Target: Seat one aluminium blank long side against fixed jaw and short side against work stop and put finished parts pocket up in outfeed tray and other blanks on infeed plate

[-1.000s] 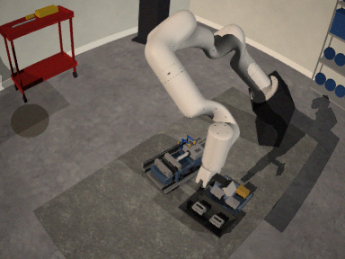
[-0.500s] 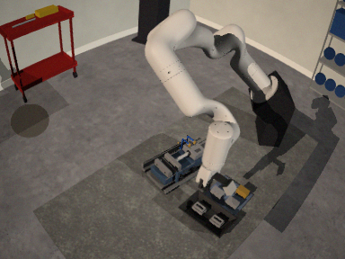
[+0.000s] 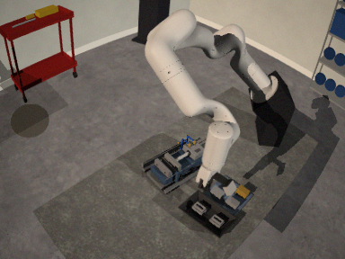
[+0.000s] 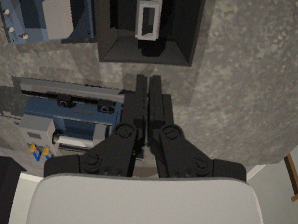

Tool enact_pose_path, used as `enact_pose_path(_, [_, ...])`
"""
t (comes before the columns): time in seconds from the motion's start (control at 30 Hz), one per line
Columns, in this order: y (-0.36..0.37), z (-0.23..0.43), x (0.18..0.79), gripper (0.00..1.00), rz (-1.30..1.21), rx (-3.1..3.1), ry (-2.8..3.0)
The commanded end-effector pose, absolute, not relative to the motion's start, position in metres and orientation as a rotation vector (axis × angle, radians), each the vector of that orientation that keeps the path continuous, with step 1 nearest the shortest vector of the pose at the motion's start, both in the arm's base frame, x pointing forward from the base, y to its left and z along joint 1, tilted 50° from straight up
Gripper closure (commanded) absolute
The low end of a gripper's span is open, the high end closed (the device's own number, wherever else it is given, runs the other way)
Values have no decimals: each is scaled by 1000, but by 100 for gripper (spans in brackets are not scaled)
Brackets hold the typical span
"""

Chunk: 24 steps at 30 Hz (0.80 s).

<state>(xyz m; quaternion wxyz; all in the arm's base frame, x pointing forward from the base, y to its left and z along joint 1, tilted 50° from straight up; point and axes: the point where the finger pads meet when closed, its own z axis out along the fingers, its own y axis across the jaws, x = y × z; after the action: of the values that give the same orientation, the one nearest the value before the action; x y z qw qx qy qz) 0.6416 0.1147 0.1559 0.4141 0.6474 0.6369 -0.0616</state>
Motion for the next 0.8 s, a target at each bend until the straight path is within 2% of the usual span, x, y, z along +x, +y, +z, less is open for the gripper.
enact_pose_path(0.0, [115, 157, 642, 100, -153, 1627, 1601])
enact_pose_path(0.27, [121, 147, 635, 100, -153, 1628, 1601])
enact_pose_path(0.33, [135, 120, 617, 100, -153, 1629, 1602])
enact_pose_path(0.77, [163, 56, 562, 100, -153, 1628, 1602])
